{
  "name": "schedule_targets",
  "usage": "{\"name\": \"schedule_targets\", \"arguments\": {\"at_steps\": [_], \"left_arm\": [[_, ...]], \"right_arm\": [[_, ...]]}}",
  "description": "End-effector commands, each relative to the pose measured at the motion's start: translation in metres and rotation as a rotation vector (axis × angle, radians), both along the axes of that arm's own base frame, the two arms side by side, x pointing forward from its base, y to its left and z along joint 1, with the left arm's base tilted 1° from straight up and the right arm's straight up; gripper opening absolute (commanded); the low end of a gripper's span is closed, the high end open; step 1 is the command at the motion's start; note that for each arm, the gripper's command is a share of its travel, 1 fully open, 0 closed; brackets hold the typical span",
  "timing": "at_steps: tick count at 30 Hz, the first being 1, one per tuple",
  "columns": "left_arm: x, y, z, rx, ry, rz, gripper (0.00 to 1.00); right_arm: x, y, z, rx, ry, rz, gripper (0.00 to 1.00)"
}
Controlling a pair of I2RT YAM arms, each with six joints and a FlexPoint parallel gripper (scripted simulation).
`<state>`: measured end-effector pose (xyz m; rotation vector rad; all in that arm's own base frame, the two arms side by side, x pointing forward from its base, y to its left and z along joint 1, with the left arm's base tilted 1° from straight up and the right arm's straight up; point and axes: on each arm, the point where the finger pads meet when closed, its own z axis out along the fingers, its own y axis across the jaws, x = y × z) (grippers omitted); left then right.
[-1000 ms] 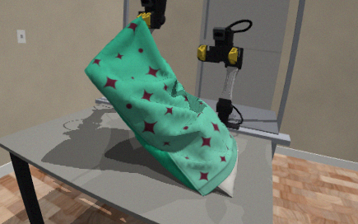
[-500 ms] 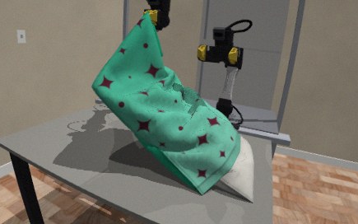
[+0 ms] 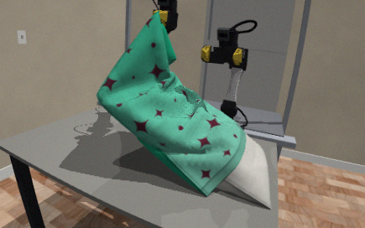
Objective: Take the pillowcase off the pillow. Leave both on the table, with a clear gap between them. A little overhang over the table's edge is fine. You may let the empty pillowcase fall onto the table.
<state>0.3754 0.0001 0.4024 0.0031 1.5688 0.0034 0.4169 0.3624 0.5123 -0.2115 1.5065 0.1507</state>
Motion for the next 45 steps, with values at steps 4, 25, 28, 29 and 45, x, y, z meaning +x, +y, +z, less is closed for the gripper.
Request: {"name": "schedule_targets", "arguments": {"at_steps": [4, 25, 28, 29, 45], "left_arm": [[-0.002, -0.004, 0.018, -0.007, -0.036, -0.018, 1.0], [-0.002, -0.004, 0.018, -0.007, -0.036, -0.018, 1.0], [-0.002, -0.004, 0.018, -0.007, -0.036, -0.018, 1.0], [-0.002, -0.004, 0.018, -0.007, -0.036, -0.018, 1.0], [-0.002, -0.004, 0.018, -0.007, -0.036, -0.018, 1.0]], "right_arm": [[-0.003, -0.033, 0.017, 0.089, -0.04, -0.051, 0.0], [-0.009, -0.078, -0.023, 0.087, -0.008, -0.131, 0.0], [-0.011, -0.087, -0.03, 0.098, -0.002, -0.149, 0.0], [-0.012, -0.091, -0.032, 0.104, -0.001, -0.159, 0.0], [-0.025, -0.103, -0.028, 0.12, -0.019, -0.147, 0.0]]}}
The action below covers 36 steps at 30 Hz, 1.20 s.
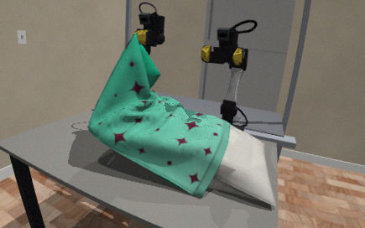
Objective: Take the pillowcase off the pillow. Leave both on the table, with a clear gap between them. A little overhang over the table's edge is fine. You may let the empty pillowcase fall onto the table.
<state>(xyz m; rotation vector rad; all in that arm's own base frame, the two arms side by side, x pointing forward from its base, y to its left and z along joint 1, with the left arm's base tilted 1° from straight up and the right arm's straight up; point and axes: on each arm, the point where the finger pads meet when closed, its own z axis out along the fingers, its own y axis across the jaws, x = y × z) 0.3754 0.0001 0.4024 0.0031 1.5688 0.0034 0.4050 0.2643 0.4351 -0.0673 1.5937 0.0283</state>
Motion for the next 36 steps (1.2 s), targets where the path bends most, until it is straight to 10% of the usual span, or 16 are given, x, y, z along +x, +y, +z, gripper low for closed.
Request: {"name": "schedule_targets", "arguments": {"at_steps": [1, 36], "left_arm": [[-0.002, -0.004, 0.018, -0.007, -0.036, -0.018, 1.0], [-0.002, -0.004, 0.018, -0.007, -0.036, -0.018, 1.0]], "right_arm": [[-0.013, -0.007, 0.051, 0.121, -0.111, 0.009, 0.0], [-0.011, -0.079, -0.03, 0.084, -0.082, -0.151, 0.0]]}}
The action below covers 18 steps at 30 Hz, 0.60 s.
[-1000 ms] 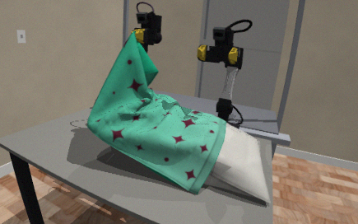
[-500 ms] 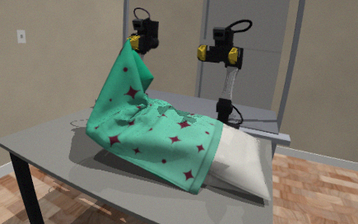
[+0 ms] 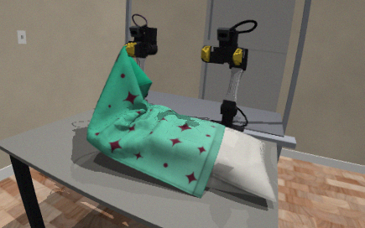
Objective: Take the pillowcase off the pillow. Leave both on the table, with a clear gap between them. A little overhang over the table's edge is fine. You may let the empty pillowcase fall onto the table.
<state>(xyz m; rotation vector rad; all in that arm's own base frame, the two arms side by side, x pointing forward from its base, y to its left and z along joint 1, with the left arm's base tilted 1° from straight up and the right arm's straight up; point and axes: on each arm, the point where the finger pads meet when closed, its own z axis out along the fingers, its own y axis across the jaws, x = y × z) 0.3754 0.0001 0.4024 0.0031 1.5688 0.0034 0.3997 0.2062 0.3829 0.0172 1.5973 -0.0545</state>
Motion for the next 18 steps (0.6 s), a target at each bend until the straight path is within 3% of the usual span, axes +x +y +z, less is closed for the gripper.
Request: {"name": "schedule_targets", "arguments": {"at_steps": [1, 9, 18], "left_arm": [[-0.002, -0.004, 0.018, -0.007, -0.036, -0.018, 1.0], [-0.002, -0.004, 0.018, -0.007, -0.036, -0.018, 1.0], [-0.002, -0.004, 0.018, -0.007, -0.036, -0.018, 1.0]], "right_arm": [[-0.006, -0.023, 0.02, 0.078, -0.089, -0.05, 0.0], [-0.011, -0.043, 0.001, 0.08, -0.091, -0.087, 0.0], [-0.012, -0.046, -0.005, 0.07, -0.077, -0.092, 0.0]]}}
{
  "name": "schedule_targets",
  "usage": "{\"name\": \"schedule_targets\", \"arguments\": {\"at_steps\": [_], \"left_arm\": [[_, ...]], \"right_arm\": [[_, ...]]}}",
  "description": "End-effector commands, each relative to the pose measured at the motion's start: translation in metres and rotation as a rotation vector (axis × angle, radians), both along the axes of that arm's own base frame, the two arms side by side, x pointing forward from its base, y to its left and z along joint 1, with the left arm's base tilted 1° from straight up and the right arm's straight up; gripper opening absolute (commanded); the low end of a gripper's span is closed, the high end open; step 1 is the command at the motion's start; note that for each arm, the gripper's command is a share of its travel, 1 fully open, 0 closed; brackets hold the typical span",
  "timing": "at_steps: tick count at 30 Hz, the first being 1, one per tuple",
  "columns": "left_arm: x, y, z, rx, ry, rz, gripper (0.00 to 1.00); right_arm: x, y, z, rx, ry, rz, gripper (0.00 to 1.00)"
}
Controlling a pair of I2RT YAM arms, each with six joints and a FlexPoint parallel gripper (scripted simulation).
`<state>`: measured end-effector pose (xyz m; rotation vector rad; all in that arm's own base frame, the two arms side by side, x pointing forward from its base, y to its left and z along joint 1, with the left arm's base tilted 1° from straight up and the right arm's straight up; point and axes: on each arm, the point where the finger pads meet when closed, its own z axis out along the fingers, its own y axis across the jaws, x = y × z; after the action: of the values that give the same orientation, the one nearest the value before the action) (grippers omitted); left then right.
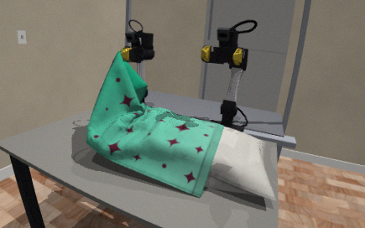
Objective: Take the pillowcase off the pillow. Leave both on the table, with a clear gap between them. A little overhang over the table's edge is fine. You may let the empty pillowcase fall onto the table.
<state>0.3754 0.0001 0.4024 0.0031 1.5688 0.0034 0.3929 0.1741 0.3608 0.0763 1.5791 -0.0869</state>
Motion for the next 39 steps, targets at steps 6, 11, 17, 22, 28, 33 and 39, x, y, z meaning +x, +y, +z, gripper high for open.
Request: {"name": "schedule_targets", "arguments": {"at_steps": [6, 11, 17, 22, 28, 33, 39], "left_arm": [[-0.002, -0.004, 0.018, -0.007, -0.036, -0.018, 1.0], [-0.002, -0.004, 0.018, -0.007, -0.036, -0.018, 1.0], [-0.002, -0.004, 0.018, -0.007, -0.036, -0.018, 1.0], [-0.002, -0.004, 0.018, -0.007, -0.036, -0.018, 1.0], [-0.002, -0.004, 0.018, -0.007, -0.036, -0.018, 1.0], [-0.002, -0.004, 0.018, -0.007, -0.036, -0.018, 1.0], [-0.002, -0.004, 0.018, -0.007, -0.036, -0.018, 1.0]], "right_arm": [[-0.004, -0.025, 0.003, 0.048, -0.053, -0.063, 0.0], [-0.005, -0.032, 0.003, 0.059, -0.07, -0.081, 0.0], [-0.006, -0.048, -0.015, 0.052, -0.065, -0.116, 0.0], [-0.007, -0.061, -0.027, 0.052, -0.065, -0.147, 0.0], [-0.009, -0.072, -0.033, 0.056, -0.072, -0.171, 0.0], [-0.012, -0.085, -0.048, 0.05, -0.066, -0.2, 0.0], [-0.015, -0.094, -0.055, 0.05, -0.069, -0.22, 0.0]]}}
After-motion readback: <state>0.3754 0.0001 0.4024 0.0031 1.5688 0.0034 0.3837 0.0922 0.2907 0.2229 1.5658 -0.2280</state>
